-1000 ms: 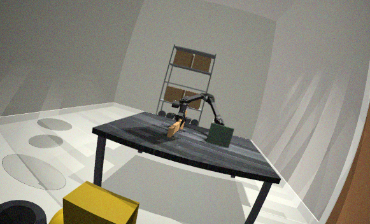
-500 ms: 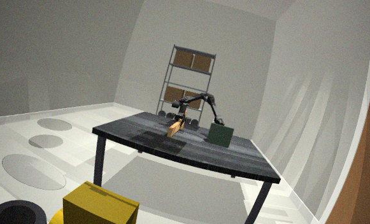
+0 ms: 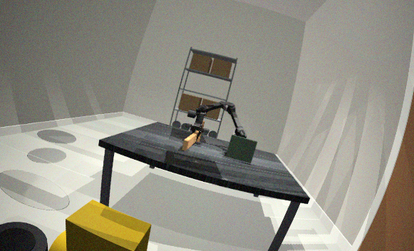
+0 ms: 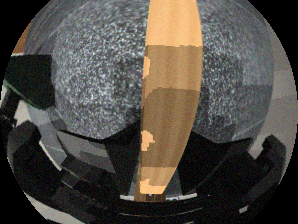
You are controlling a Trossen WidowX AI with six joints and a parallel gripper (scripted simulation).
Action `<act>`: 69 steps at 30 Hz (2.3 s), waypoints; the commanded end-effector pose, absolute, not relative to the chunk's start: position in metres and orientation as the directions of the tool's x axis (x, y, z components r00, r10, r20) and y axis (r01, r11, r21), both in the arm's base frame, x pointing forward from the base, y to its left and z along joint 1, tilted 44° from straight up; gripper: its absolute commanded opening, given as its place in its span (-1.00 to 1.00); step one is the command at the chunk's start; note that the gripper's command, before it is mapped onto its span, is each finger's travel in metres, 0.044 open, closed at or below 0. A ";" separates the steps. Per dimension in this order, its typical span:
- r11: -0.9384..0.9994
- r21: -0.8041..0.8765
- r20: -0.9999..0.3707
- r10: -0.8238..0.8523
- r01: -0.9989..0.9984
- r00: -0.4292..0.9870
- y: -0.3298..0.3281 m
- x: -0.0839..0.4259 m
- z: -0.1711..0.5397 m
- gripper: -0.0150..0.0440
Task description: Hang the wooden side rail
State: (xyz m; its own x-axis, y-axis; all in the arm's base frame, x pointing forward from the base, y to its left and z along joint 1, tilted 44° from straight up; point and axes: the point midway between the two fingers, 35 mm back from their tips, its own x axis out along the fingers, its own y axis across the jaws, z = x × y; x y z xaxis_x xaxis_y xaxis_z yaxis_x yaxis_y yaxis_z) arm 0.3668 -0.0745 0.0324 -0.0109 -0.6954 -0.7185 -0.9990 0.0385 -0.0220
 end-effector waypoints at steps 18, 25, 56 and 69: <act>0.031 -0.027 -0.716 -0.698 -0.999 -0.002 -0.076 0.368 0.036 -0.49; 0.031 -0.027 -0.716 -0.698 -0.999 -0.002 -0.076 0.369 0.037 -0.49; 0.031 -0.027 -0.716 -0.698 -0.999 -0.002 -0.078 0.369 0.040 -0.49; 0.031 -0.027 -0.716 -0.698 -0.999 -0.002 -0.079 0.368 0.041 -0.49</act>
State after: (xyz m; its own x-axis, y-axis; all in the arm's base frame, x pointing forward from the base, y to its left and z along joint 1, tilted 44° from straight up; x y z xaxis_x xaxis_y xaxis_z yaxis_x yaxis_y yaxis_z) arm 0.3669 -0.0801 0.0377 -0.0112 -0.6952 -0.7187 -0.9990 0.0381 -0.0213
